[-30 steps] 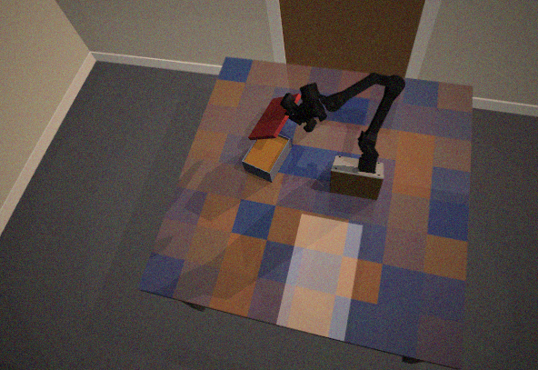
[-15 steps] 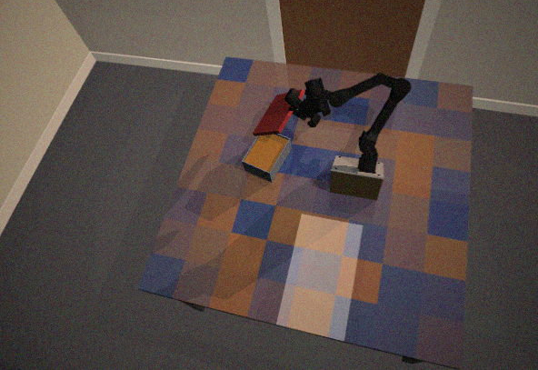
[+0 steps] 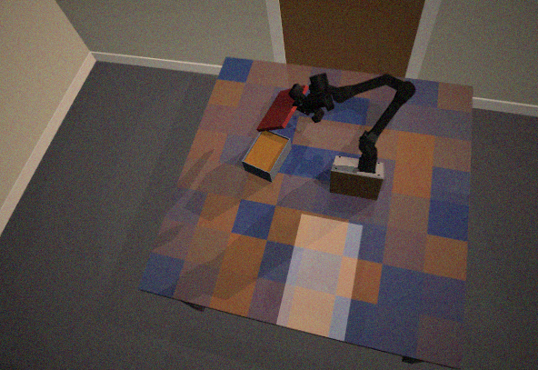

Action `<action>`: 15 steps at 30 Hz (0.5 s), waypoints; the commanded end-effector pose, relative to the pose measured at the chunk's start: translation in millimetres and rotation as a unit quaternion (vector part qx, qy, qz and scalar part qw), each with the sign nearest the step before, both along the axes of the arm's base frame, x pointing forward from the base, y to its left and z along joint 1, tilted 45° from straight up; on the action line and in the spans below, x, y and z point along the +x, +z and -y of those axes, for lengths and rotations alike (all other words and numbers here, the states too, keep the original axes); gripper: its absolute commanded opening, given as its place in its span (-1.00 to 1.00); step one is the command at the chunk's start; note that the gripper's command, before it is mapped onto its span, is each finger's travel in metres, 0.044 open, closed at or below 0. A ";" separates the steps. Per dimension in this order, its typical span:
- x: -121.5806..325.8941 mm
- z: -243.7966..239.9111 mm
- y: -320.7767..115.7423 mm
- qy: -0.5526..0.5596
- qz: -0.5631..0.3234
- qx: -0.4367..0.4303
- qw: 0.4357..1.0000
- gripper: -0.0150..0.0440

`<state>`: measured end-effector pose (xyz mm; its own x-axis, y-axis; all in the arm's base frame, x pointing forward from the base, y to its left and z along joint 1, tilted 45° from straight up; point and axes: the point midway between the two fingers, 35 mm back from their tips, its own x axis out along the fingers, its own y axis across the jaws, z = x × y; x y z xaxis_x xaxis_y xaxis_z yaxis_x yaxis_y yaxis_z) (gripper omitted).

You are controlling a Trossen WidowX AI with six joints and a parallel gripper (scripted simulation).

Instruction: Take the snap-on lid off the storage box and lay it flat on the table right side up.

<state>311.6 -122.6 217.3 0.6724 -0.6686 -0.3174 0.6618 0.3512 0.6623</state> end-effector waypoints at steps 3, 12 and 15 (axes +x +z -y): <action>-5.3 6.8 14.6 0.005 0.008 -0.001 1.000 -0.49; -13.5 17.9 26.6 0.005 0.008 -0.002 1.000 -0.49; -16.2 21.6 30.6 0.005 0.008 -0.002 1.000 -0.49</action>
